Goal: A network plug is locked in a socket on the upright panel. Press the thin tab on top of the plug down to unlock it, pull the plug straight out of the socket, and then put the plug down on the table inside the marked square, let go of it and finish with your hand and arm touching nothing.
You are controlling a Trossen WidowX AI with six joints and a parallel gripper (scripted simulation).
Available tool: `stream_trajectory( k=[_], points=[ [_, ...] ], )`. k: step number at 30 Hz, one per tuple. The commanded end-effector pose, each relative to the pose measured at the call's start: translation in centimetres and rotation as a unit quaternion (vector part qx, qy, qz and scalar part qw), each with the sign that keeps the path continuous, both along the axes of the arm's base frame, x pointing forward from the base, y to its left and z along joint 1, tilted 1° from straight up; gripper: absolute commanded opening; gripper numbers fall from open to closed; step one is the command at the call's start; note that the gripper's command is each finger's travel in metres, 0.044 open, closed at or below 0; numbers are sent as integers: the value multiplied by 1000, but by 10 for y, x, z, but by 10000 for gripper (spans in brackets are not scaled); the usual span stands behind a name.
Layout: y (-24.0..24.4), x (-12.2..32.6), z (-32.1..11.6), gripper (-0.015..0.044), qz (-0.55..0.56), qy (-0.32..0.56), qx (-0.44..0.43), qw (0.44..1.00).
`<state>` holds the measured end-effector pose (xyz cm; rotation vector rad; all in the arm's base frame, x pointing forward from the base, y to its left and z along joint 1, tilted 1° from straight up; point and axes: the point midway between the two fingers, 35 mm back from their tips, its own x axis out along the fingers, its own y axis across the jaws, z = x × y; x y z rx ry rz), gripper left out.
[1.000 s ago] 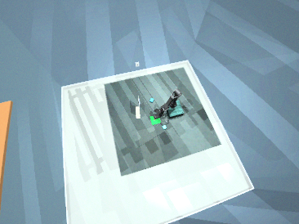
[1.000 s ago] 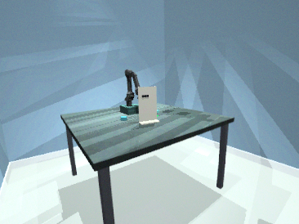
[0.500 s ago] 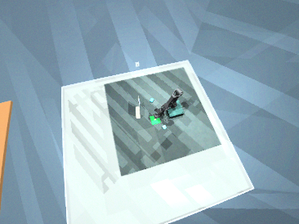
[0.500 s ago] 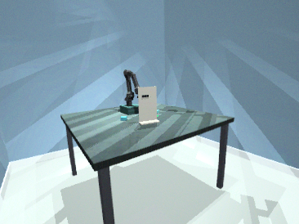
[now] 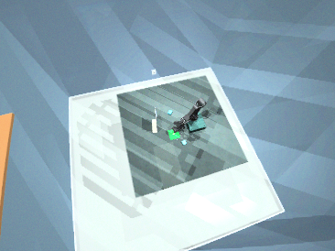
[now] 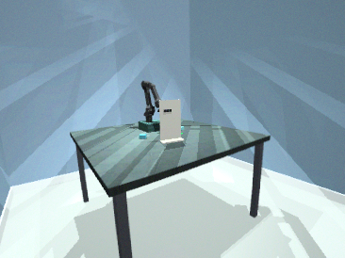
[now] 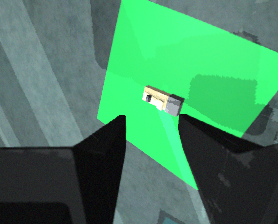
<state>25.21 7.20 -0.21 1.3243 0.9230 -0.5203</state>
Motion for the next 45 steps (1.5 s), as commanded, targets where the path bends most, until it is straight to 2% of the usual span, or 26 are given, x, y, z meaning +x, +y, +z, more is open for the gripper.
stream_trajectory(
  k=[1,45],
  points=[
    [1,3,8,156,3,-8,2,1000],
    [-1,2,63,156,2,-8,2,1000]
  ],
)
